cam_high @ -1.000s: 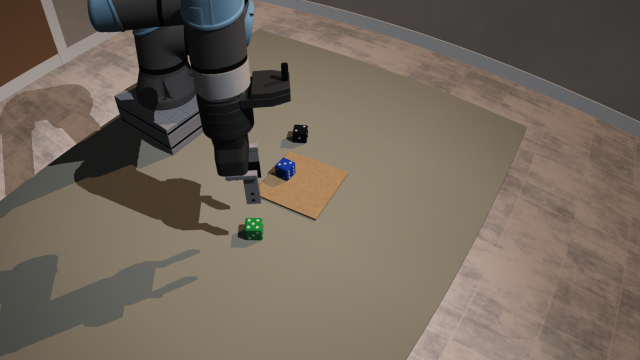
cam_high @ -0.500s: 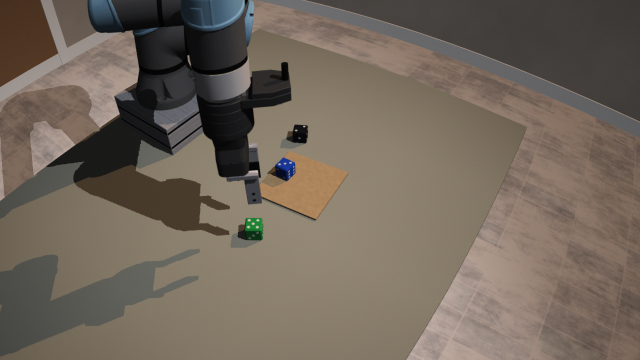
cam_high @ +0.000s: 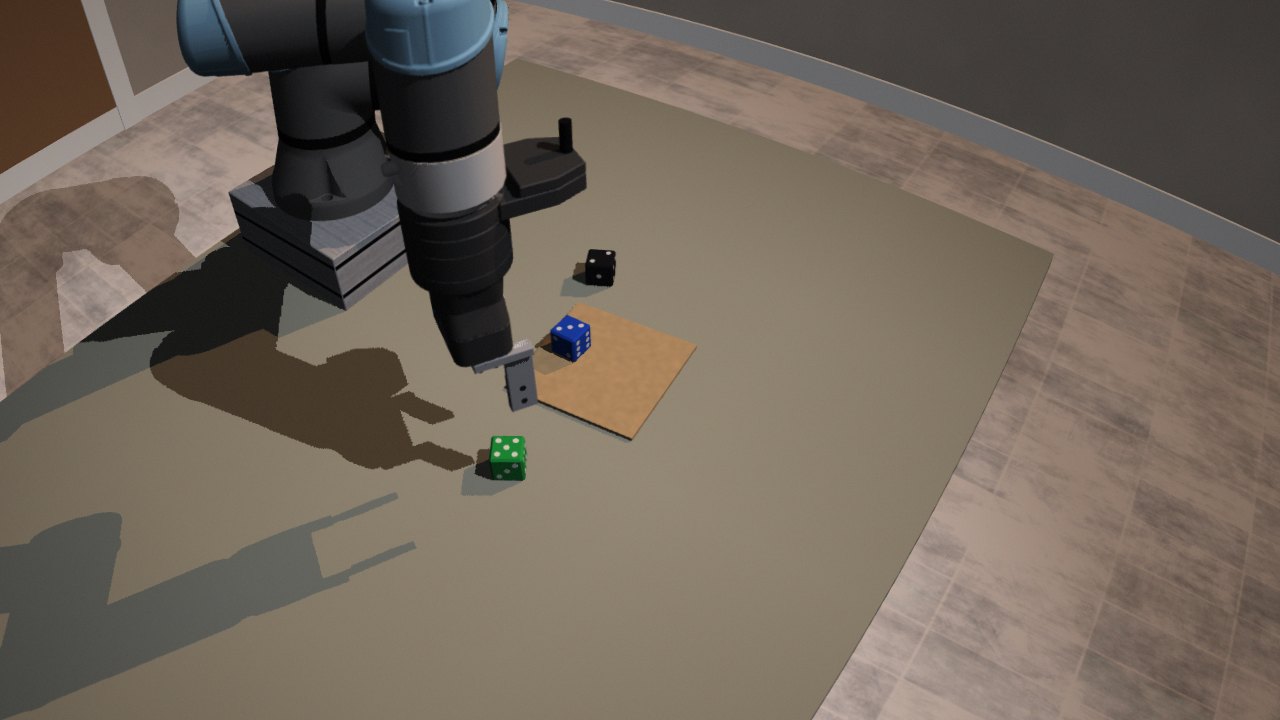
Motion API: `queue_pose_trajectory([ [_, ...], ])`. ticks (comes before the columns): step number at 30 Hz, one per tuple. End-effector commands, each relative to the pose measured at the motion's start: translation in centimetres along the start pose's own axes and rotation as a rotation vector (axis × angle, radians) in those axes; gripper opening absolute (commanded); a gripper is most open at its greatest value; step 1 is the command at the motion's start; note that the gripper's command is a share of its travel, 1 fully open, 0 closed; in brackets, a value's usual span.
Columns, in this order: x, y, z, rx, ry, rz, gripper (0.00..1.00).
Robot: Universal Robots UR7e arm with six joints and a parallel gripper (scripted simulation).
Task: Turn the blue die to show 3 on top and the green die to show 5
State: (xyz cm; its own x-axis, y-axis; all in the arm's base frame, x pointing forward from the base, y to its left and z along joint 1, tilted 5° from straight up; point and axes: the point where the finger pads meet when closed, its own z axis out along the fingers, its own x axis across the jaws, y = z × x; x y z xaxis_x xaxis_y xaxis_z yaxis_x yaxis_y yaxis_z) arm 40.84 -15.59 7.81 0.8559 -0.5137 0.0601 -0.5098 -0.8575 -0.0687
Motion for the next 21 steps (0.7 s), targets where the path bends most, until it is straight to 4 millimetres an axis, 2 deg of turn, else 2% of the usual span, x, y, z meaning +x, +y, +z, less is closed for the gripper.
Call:
queue_pose_trajectory([
  [1,-0.1,0.0,0.3,0.000,0.000,-0.166,1.00],
  [8,-0.2,0.1,0.8,0.001,-0.003,-0.431,1.00],
  [11,-0.2,0.1,0.8,0.001,-0.003,-0.435,1.00],
  [21,-0.3,0.7,1.6,0.004,-0.006,-0.849,1.00],
])
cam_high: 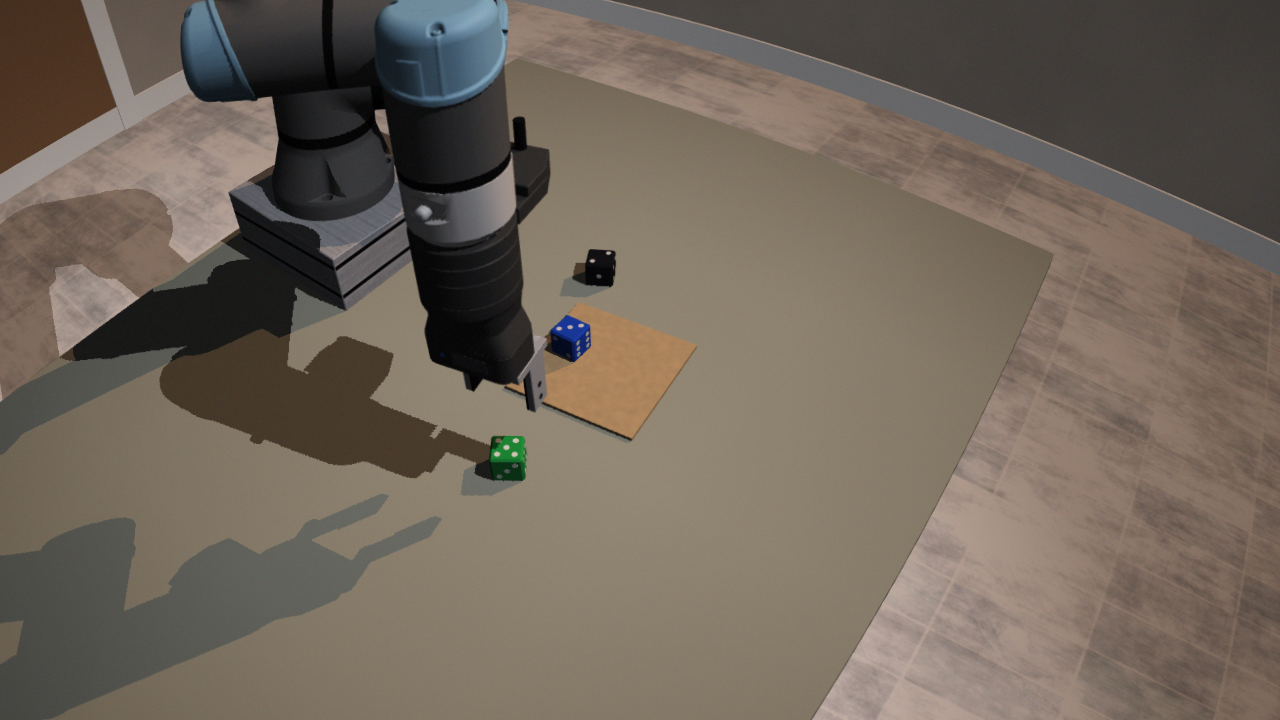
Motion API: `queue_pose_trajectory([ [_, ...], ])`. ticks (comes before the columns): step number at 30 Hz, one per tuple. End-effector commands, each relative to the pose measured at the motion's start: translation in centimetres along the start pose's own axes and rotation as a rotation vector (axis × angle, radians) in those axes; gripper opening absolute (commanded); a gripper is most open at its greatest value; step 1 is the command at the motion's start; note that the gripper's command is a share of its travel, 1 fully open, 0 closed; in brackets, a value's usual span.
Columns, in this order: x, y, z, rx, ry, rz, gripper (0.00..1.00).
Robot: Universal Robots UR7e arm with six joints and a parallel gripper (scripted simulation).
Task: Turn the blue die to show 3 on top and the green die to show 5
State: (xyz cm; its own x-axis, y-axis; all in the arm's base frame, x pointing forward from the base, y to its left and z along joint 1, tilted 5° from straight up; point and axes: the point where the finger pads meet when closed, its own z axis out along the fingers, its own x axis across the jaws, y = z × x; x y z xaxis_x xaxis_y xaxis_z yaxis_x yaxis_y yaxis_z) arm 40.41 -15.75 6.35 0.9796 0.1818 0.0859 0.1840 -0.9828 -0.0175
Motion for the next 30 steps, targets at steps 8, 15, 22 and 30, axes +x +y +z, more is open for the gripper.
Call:
queue_pose_trajectory([
  [8,-0.27,0.42,0.58,0.001,-0.001,-0.299,1.00],
  [15,-0.36,0.60,0.79,0.002,-0.001,-0.400,1.00],
  [22,-0.37,0.64,0.83,0.002,-0.001,-0.419,1.00],
  [30,-0.37,0.64,0.83,0.002,-0.001,-0.419,0.87],
])
